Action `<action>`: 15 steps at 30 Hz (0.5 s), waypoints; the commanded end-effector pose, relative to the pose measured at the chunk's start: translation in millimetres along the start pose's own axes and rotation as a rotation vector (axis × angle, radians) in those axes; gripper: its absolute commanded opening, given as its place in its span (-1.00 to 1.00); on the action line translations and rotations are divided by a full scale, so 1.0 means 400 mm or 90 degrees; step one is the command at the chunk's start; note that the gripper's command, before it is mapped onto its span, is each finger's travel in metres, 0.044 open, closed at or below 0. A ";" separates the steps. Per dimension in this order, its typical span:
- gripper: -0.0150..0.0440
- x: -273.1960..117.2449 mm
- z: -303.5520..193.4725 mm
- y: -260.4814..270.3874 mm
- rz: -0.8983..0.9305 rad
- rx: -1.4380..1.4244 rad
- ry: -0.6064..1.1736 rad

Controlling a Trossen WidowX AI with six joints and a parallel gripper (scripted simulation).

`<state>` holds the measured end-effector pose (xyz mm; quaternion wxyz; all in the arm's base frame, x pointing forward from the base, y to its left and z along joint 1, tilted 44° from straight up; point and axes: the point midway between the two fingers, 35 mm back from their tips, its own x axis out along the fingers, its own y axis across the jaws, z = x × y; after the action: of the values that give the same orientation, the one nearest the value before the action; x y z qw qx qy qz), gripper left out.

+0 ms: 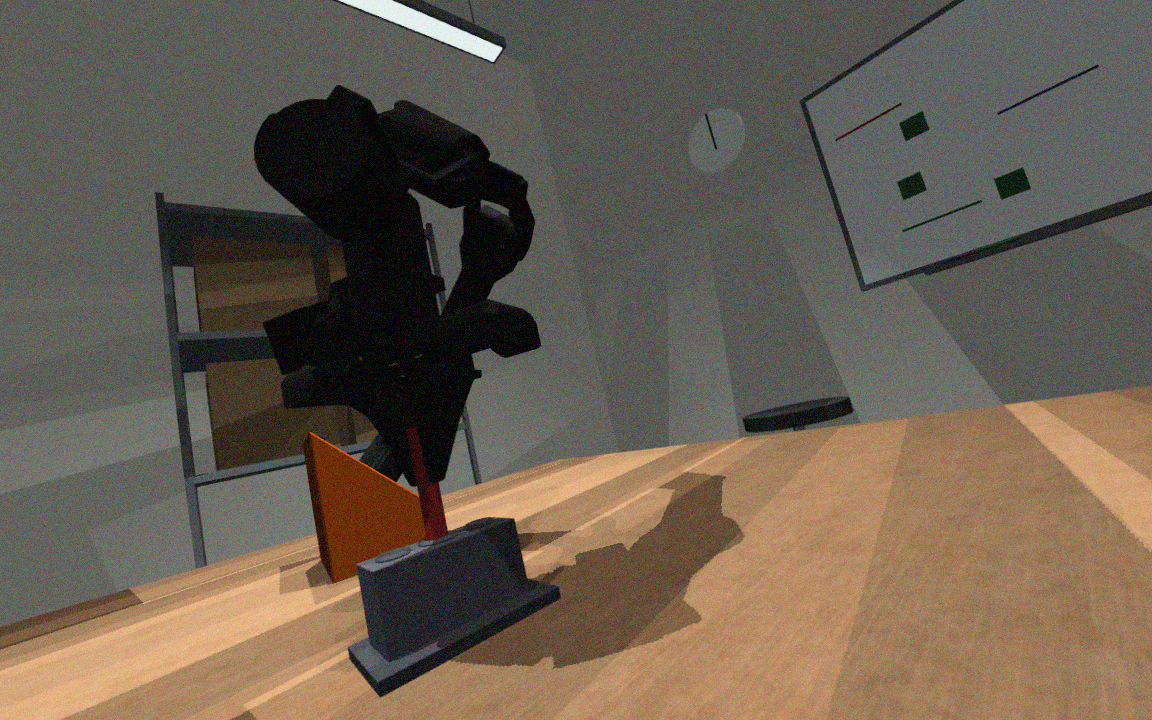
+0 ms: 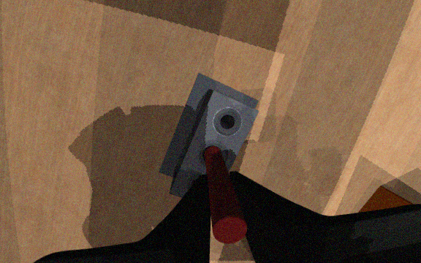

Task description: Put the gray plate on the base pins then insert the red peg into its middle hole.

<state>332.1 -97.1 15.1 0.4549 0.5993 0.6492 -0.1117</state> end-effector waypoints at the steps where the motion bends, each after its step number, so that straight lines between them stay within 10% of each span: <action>1: -0.49 0.000 0.000 0.000 0.000 0.000 0.000; 15: 0.02 0.000 0.000 0.000 0.000 0.000 0.000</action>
<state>332.2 -97.1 15.1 0.4549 0.5994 0.6491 -0.1116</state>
